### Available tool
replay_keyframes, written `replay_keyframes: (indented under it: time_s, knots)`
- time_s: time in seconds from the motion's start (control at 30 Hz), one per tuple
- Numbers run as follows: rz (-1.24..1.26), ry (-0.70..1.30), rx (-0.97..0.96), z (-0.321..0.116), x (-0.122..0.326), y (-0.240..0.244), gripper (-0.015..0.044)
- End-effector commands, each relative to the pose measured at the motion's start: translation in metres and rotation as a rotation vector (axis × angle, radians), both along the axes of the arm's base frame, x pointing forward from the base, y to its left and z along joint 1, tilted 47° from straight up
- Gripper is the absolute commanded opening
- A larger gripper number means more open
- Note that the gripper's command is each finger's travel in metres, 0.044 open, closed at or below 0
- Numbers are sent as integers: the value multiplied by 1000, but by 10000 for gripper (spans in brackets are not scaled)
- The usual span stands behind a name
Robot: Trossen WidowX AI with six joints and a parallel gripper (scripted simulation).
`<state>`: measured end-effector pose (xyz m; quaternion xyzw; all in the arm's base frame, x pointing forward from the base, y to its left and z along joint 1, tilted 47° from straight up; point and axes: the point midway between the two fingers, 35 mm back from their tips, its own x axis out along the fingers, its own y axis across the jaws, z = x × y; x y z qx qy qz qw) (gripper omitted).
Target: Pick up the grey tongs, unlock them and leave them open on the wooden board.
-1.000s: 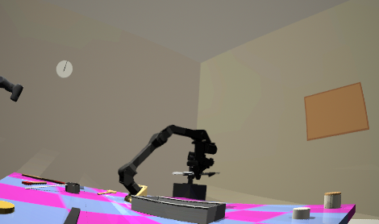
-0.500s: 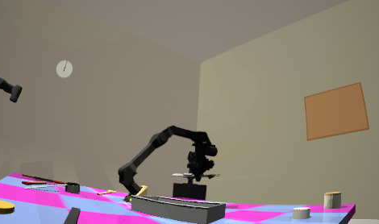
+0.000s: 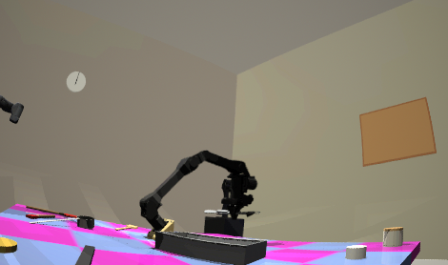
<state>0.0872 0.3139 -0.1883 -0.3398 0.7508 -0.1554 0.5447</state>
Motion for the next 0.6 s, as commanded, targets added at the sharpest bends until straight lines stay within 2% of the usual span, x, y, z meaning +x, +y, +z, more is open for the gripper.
replay_keyframes:
  time_s: [0.0, 0.57]
  knots:
    - [1, 7, 2, -5, -1, -4, -150]
    - [0, 9, 0, -25, -7, -23, -150]
